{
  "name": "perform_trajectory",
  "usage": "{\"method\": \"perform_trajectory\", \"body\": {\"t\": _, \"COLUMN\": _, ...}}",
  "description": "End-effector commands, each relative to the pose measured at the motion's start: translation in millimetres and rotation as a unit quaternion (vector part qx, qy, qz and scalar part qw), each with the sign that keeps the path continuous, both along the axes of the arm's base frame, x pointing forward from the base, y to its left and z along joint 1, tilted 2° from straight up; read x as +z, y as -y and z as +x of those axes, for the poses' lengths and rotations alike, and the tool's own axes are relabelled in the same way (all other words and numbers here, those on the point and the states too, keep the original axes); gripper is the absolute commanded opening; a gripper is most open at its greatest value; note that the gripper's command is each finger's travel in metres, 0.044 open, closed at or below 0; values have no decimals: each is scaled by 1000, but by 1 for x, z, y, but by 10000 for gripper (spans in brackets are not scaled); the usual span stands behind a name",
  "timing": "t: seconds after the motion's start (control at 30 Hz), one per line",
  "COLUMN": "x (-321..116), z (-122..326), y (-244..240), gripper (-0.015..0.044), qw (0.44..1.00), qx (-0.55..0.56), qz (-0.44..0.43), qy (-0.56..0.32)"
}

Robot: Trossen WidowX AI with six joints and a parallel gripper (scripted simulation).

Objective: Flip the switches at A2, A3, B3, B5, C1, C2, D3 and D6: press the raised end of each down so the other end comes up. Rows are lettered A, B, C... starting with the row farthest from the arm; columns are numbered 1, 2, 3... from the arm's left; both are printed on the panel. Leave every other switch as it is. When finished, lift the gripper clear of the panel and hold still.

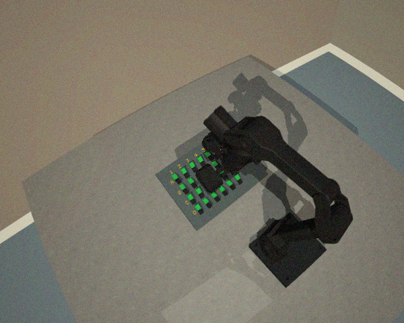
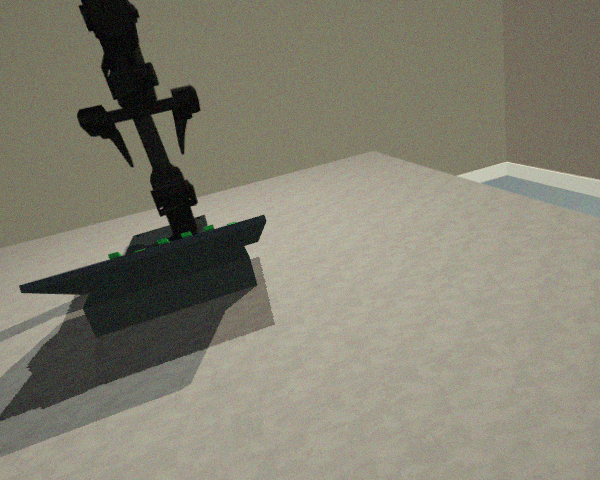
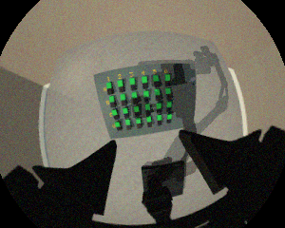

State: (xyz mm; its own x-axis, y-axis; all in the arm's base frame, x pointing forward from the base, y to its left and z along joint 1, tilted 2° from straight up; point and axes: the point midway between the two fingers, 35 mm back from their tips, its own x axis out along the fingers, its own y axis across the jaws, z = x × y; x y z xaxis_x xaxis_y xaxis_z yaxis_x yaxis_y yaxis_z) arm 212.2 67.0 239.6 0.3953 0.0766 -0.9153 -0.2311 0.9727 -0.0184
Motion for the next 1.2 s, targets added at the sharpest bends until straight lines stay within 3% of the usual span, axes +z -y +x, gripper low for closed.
{"method": "perform_trajectory", "body": {"t": 0.0, "x": -1, "z": 2, "y": -1, "gripper": 374, "qw": 1000, "qx": 0, "qz": 0, "qy": 1}}
{"method": "perform_trajectory", "body": {"t": 0.23, "x": -34, "z": 86, "y": -63, "gripper": 190, "qw": 999, "qx": 3, "qz": 6, "qy": 33}}
{"method": "perform_trajectory", "body": {"t": 0.47, "x": -39, "z": 94, "y": -71, "gripper": 6, "qw": 999, "qx": 3, "qz": 7, "qy": 36}}
{"method": "perform_trajectory", "body": {"t": 0.7, "x": -69, "z": 111, "y": -74, "gripper": 0, "qw": 1000, "qx": 3, "qz": 4, "qy": 24}}
{"method": "perform_trajectory", "body": {"t": 1.17, "x": -79, "z": 115, "y": -75, "gripper": 0, "qw": 1000, "qx": 3, "qz": 4, "qy": 24}}
